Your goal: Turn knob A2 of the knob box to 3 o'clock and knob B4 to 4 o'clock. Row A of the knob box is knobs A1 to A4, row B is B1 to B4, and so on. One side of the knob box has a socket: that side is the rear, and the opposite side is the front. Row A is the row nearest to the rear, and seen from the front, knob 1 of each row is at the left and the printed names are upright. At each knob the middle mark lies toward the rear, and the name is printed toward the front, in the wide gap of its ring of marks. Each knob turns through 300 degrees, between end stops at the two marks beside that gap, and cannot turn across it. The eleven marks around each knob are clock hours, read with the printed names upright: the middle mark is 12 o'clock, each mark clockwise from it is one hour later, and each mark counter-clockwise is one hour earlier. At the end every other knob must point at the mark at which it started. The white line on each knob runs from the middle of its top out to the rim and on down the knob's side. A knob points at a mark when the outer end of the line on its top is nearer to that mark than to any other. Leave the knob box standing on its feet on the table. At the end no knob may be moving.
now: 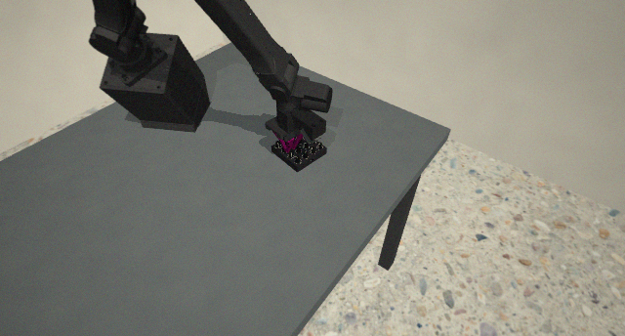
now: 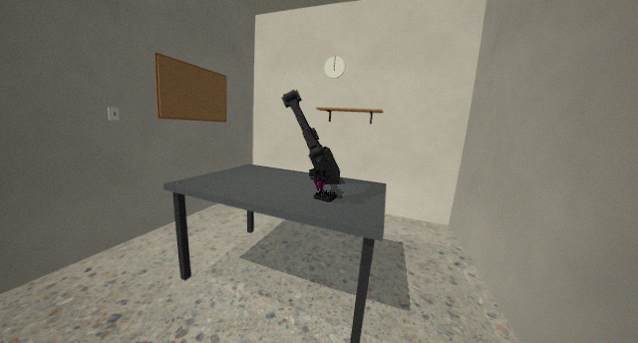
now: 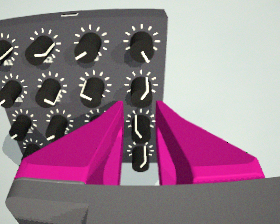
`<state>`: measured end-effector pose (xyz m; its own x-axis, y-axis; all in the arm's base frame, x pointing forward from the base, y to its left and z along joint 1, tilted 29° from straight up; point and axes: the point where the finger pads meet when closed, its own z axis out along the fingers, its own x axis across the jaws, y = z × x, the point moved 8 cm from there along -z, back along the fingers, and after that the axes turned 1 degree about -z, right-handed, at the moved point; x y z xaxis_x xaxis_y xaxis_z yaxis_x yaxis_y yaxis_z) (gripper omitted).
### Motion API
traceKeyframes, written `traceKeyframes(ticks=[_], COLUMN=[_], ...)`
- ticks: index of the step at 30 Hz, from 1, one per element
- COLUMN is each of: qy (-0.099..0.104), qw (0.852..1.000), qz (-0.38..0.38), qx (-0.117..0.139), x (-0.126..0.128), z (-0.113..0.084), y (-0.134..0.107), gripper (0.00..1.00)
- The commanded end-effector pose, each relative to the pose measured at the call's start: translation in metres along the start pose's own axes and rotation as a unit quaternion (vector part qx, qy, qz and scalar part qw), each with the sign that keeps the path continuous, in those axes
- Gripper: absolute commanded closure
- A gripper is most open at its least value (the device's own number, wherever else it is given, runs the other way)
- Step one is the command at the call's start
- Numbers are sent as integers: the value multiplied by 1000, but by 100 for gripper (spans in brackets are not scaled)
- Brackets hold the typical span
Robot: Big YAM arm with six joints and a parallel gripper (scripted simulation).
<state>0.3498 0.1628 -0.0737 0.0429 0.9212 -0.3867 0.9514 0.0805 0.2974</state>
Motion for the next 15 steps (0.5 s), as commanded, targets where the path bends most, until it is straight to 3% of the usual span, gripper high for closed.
traceKeyframes(ticks=[1, 8, 12, 15], qy=[7, 14, 7, 14], qw=[1000, 1000, 1000, 1000], qz=[8, 8, 7, 5], qx=[-12, -23, -11, -22], x=[3, 6, 4, 8], z=[3, -2, 11, 3], y=[14, 19, 13, 17], gripper=[82, 82, 82, 82])
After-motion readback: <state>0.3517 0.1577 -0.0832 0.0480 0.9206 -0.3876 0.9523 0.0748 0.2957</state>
